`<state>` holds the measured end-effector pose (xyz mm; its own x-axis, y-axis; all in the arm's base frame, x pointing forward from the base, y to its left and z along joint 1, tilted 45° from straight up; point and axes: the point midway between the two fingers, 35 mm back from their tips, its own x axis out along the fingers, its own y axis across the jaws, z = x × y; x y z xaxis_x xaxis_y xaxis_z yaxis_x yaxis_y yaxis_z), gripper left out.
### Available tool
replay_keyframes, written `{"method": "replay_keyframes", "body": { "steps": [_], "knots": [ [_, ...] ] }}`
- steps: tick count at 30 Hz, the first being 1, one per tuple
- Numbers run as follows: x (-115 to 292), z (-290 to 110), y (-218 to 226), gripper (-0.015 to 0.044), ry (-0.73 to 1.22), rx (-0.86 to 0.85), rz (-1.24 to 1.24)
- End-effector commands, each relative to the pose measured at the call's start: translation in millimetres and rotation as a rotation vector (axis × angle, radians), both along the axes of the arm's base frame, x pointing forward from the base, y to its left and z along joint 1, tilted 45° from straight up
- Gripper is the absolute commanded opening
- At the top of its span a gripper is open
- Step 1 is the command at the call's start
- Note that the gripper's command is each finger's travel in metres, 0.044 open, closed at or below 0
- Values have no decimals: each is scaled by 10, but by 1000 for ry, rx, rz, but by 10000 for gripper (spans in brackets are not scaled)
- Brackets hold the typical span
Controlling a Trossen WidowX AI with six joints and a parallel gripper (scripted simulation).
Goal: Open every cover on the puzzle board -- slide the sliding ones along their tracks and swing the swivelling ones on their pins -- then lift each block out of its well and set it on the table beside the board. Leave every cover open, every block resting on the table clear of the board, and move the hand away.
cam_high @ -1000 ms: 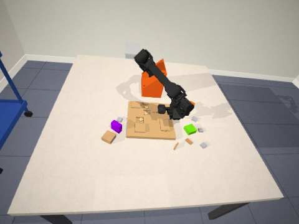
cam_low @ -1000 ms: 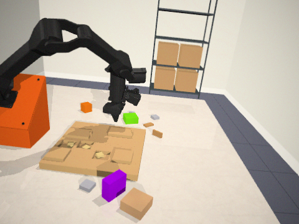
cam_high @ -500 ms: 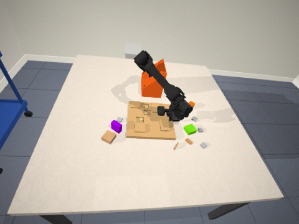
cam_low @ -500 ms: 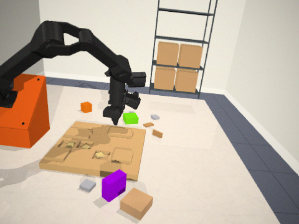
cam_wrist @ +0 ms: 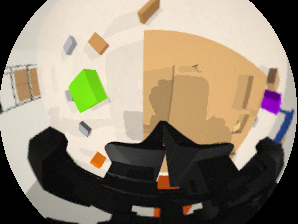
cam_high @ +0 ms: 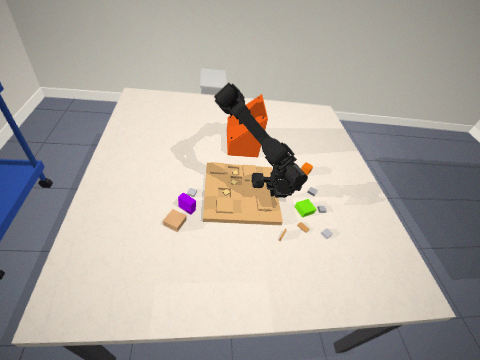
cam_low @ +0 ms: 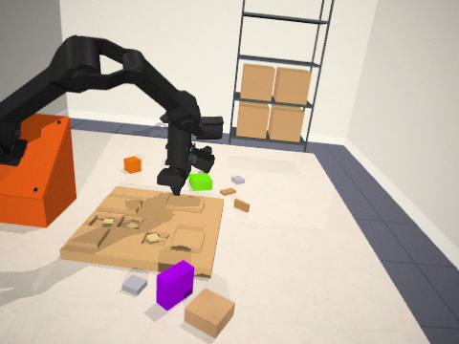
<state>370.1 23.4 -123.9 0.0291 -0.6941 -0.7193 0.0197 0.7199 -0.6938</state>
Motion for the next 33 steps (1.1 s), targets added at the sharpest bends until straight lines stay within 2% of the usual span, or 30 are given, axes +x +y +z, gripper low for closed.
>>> {"method": "replay_keyframes", "body": {
  "steps": [1,33],
  "knots": [
    [-11,9,-20,0,2,-3,6],
    [-80,251,-307,0,3,-5,6]
  ]
}}
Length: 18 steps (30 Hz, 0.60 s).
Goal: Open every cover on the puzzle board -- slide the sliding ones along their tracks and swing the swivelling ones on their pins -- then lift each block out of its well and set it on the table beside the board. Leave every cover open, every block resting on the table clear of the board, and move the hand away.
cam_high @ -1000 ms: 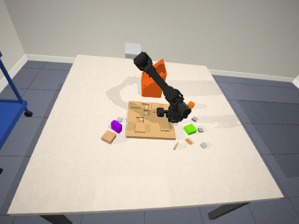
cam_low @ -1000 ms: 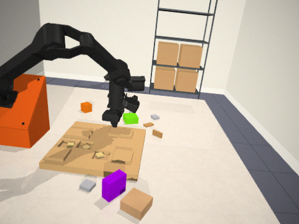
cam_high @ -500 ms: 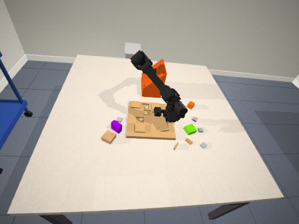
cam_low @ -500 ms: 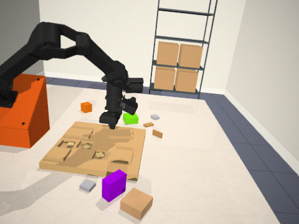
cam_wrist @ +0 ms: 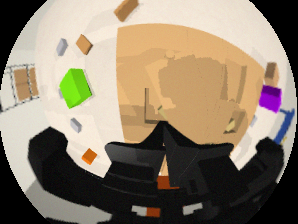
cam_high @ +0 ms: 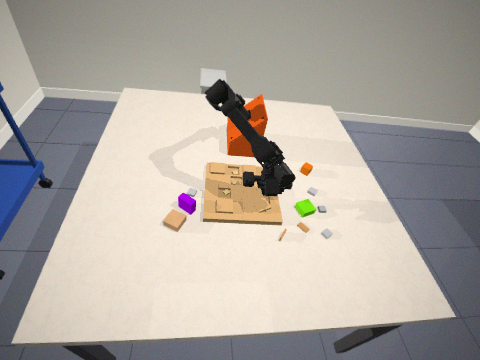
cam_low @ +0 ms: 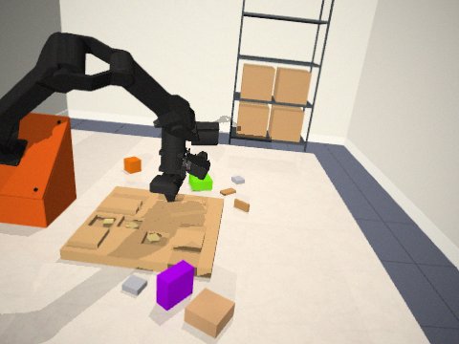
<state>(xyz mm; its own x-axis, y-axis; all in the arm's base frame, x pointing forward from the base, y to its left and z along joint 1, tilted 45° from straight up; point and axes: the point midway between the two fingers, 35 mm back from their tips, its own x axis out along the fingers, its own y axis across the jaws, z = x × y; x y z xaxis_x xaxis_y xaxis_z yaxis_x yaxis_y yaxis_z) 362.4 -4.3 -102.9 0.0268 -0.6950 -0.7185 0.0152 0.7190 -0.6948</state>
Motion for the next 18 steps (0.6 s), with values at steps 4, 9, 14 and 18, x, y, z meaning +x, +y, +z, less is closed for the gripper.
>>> {"method": "replay_keyframes", "body": {
  "steps": [4,9,14,18],
  "knots": [
    [2,55,-44,0,-2,-4,4],
    [15,97,-88,0,-2,-4,4],
    [27,143,-134,0,-2,-5,4],
    [36,179,-172,0,-2,-5,4]
  ]
}}
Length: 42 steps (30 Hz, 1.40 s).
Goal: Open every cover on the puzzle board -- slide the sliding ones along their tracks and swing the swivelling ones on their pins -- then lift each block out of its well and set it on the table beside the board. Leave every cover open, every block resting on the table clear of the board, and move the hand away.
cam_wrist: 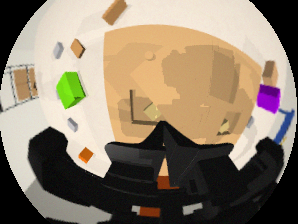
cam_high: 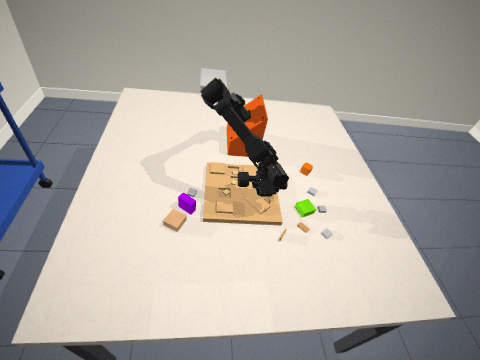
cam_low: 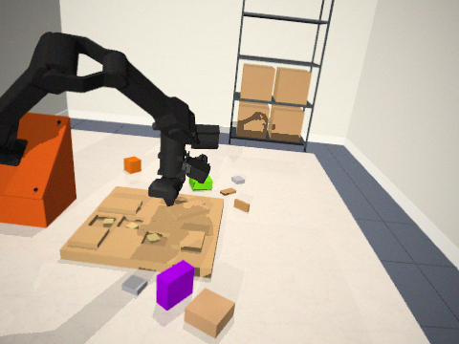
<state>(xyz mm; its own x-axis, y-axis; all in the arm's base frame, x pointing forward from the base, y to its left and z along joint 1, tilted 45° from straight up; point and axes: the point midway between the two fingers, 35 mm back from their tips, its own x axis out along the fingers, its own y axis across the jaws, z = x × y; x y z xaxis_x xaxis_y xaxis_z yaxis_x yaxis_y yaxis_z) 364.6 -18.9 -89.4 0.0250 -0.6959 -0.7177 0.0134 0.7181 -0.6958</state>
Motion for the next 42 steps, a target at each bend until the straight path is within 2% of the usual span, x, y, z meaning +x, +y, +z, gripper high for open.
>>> {"method": "replay_keyframes", "body": {
  "steps": [1,42],
  "knots": [
    [17,53,-36,0,-4,-4,4],
    [259,316,-294,0,-5,-5,4]
  ]
}}
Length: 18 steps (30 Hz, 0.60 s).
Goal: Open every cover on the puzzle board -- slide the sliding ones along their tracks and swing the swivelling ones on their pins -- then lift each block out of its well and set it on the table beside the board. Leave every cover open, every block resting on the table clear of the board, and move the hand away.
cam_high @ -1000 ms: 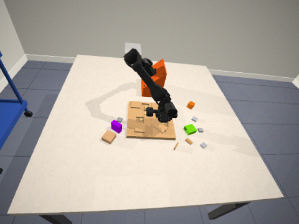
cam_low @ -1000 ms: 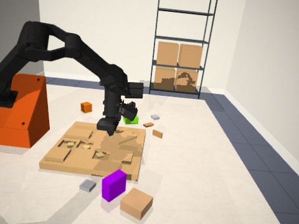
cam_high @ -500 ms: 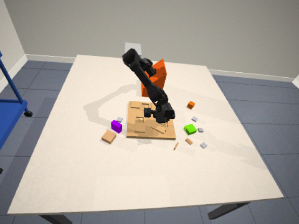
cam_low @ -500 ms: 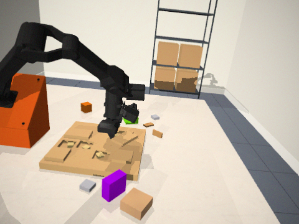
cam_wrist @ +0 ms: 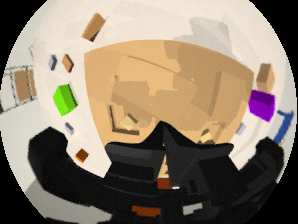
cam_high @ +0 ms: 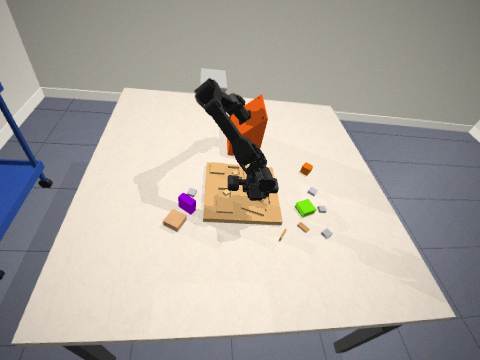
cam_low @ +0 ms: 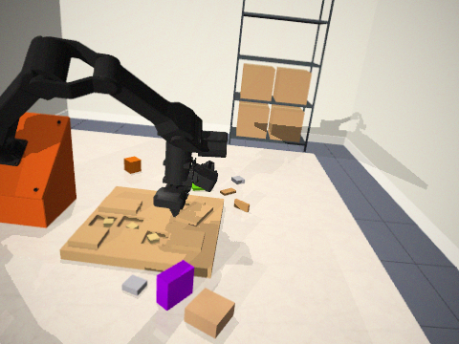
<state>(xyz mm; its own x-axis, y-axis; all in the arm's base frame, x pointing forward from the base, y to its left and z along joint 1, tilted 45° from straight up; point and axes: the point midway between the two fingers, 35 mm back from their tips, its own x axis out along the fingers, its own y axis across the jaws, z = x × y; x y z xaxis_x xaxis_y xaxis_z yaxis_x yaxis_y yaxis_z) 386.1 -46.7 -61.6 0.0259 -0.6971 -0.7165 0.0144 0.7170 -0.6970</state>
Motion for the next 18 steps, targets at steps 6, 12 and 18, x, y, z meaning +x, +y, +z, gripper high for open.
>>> {"method": "replay_keyframes", "body": {
  "steps": [6,12,18],
  "knots": [
    [81,56,-31,0,-4,-4,4],
    [145,87,-59,0,-4,-4,4],
    [207,119,-88,0,-4,-4,4]
  ]
}}
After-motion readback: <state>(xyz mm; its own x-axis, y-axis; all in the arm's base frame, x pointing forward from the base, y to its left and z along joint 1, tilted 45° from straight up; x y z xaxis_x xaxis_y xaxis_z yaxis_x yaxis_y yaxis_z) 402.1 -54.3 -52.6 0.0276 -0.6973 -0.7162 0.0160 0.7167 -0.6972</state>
